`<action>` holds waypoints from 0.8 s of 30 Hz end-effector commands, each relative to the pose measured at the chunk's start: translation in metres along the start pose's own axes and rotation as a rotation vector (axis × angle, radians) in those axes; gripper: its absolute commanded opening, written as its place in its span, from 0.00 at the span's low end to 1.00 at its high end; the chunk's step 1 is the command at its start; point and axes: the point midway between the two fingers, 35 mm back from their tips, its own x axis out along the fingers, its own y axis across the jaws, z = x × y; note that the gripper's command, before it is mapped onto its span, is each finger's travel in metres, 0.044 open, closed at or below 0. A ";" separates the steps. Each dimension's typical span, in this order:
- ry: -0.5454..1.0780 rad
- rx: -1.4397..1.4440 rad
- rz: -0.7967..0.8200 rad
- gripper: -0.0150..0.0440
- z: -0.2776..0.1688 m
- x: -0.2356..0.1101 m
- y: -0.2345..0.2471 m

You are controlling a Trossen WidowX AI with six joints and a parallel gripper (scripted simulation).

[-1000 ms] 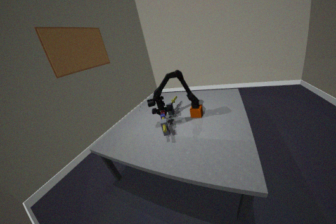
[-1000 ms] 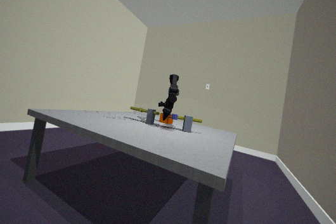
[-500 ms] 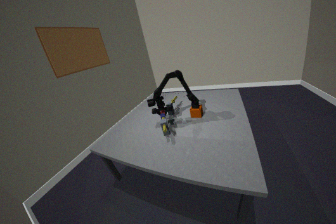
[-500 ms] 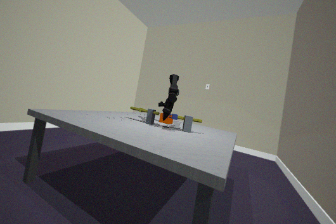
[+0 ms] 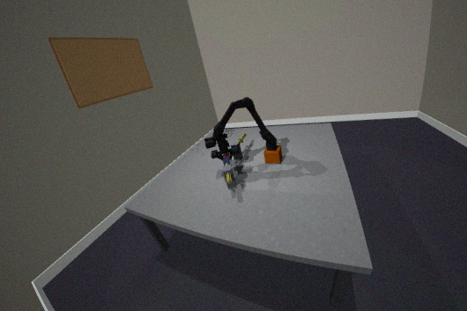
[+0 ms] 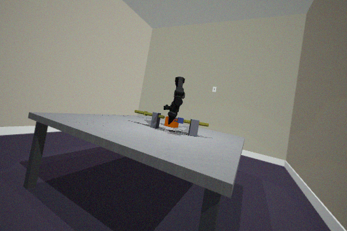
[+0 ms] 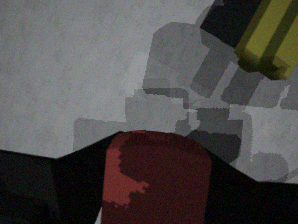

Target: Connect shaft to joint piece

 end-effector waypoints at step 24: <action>0.183 -0.003 0.003 1.00 0.004 -0.023 -0.001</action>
